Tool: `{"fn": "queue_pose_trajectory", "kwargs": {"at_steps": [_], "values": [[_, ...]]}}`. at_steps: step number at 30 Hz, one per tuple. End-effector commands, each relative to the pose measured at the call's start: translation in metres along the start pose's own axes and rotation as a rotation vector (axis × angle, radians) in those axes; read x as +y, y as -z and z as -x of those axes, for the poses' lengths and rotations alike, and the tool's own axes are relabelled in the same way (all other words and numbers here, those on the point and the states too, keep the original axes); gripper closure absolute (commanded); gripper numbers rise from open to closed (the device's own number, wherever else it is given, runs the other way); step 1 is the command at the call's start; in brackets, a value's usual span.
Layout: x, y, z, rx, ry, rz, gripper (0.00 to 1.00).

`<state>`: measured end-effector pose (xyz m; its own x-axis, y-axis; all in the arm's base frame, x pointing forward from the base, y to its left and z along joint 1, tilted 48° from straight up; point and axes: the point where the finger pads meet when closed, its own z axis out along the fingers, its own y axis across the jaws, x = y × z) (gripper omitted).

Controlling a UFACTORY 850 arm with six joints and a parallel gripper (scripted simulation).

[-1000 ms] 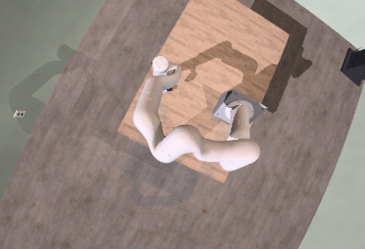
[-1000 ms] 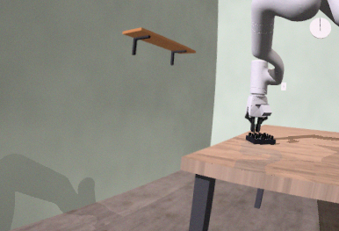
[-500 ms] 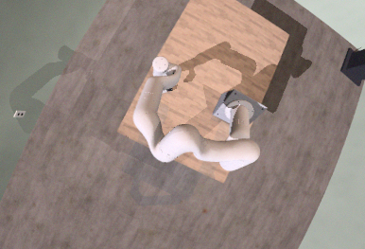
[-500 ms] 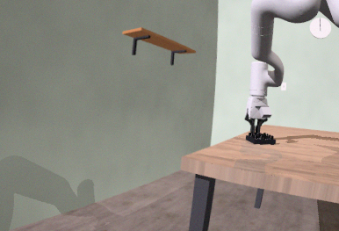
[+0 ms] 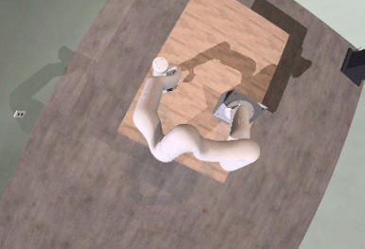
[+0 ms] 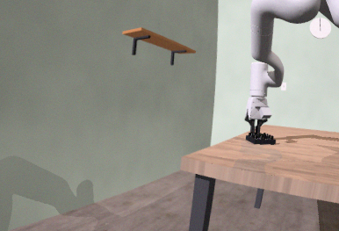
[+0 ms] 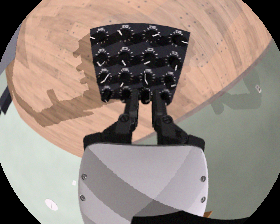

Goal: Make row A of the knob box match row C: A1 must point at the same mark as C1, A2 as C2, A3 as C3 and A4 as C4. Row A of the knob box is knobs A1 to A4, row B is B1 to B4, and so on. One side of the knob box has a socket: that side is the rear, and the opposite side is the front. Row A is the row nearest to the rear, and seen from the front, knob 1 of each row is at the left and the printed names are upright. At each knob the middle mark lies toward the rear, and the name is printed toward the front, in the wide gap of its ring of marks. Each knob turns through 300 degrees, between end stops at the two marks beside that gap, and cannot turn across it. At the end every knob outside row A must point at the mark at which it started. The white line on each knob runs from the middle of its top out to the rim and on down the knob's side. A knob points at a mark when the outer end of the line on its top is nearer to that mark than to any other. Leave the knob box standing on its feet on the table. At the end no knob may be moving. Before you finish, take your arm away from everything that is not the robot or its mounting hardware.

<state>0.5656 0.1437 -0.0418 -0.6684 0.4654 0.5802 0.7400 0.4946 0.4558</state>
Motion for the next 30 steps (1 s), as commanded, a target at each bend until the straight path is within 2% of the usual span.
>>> {"fn": "queue_pose_trajectory", "kwargs": {"at_steps": [1, 26, 27, 30], "values": [[0.0005, 0.0007, 0.0004, -0.001, 0.0, 0.001, 0.81], [0.0005, 0.0007, 0.0004, -0.001, 0.0, 0.001, 0.81], [0.0005, 0.0007, 0.0004, -0.001, 0.0, 0.001, 0.92], [0.0005, 0.0007, 0.0004, -0.001, 0.0, 0.001, 0.92]]}}
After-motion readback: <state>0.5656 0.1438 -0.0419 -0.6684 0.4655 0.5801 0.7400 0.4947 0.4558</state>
